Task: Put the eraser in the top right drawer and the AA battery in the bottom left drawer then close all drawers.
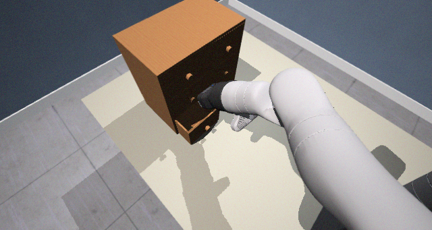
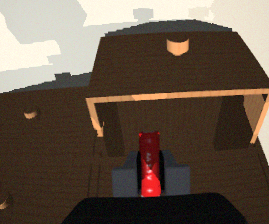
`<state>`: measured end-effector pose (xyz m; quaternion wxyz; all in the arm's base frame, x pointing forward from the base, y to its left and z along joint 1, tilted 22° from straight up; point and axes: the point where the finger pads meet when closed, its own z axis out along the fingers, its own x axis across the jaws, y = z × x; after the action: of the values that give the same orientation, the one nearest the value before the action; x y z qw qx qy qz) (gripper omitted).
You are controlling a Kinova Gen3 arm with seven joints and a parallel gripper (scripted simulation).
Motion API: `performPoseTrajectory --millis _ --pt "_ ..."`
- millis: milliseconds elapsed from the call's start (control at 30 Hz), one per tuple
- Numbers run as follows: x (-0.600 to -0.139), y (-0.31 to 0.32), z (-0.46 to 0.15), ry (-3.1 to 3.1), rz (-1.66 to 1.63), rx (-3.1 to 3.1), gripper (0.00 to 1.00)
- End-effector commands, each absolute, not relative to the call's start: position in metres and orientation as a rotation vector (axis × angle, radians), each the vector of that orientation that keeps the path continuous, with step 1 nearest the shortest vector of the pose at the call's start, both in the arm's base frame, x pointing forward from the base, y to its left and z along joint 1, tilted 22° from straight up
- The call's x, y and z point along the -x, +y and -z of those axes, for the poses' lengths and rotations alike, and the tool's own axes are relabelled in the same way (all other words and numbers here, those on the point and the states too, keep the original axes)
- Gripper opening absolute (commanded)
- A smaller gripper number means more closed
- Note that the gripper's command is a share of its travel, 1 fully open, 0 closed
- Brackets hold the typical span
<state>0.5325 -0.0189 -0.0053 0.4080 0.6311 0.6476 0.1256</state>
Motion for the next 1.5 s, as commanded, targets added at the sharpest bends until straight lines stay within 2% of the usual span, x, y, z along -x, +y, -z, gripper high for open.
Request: performPoseTrajectory --millis 0,1467 --pt "-0.5325 -0.0161 0.0059 1.630 -0.321 -1.597 0.31" --pt "-0.5322 -0.0150 0.0063 1.630 -0.321 -1.597 0.31"
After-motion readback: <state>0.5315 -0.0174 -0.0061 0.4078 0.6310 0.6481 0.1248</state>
